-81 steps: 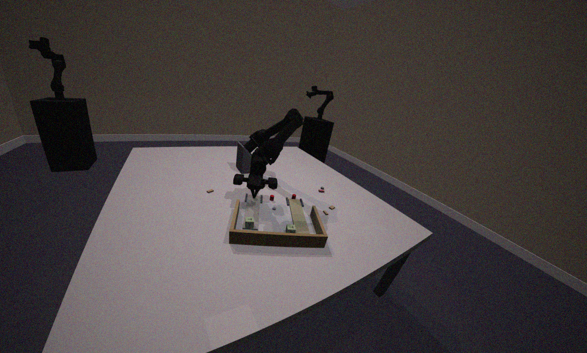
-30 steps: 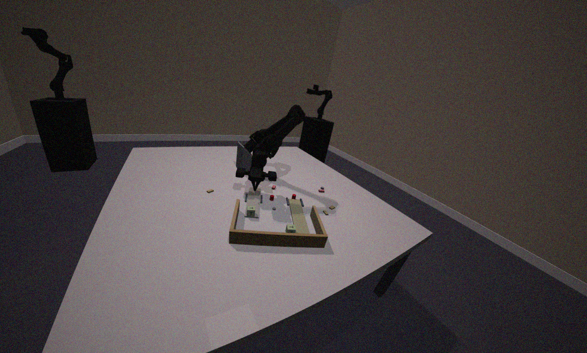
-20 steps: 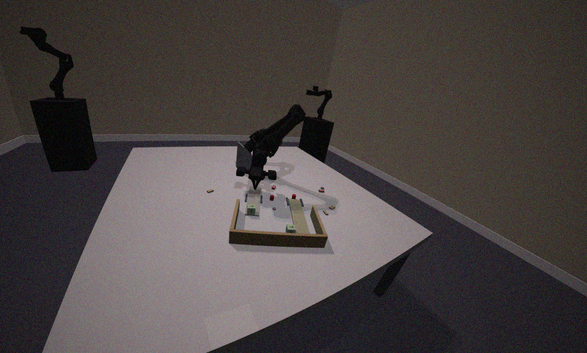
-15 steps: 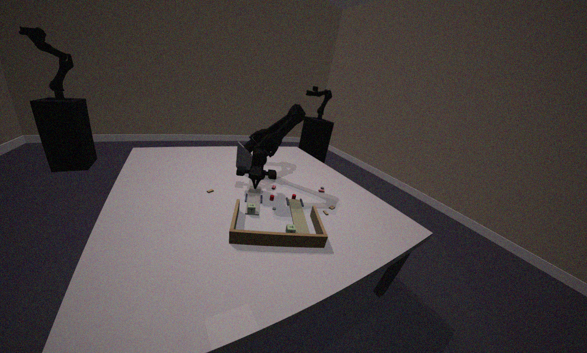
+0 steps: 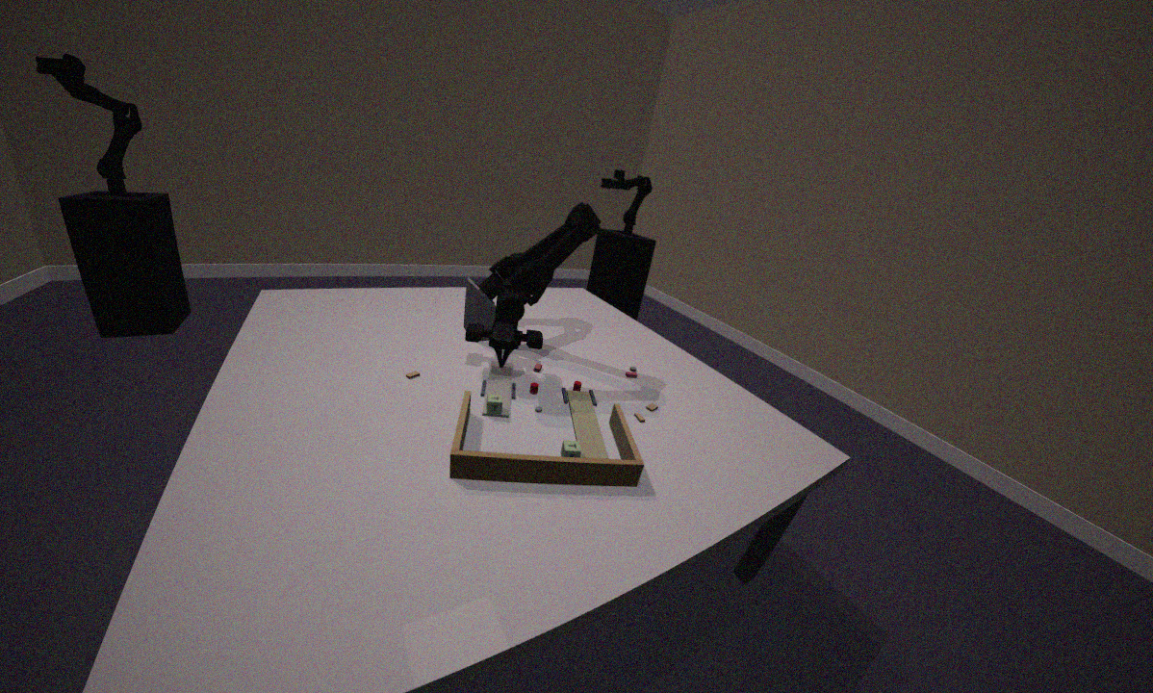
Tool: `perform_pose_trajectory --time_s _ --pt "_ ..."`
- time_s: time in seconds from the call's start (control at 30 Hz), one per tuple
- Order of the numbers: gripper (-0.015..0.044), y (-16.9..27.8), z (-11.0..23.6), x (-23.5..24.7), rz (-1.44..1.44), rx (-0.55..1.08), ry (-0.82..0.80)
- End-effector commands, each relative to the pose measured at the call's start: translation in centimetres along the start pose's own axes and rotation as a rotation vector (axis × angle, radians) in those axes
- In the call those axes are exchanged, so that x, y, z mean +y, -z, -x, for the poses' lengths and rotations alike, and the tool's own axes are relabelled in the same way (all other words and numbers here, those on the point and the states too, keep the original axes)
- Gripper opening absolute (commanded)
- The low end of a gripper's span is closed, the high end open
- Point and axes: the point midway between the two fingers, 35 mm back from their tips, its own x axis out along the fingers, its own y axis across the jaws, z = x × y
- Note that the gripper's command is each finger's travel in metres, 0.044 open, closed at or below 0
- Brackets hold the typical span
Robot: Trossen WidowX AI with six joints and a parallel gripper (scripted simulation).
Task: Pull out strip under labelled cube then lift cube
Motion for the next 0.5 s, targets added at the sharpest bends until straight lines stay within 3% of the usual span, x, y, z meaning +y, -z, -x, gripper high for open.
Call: perform_pose_trajectory --time_s 0.0,0.47 --pt "0.0000 1.7 -0.5 -0.1 -0.016 0.033 -0.001" --pt "0.0000 3.4 -0.5 -0.1 -0.017 0.034 -0.001"
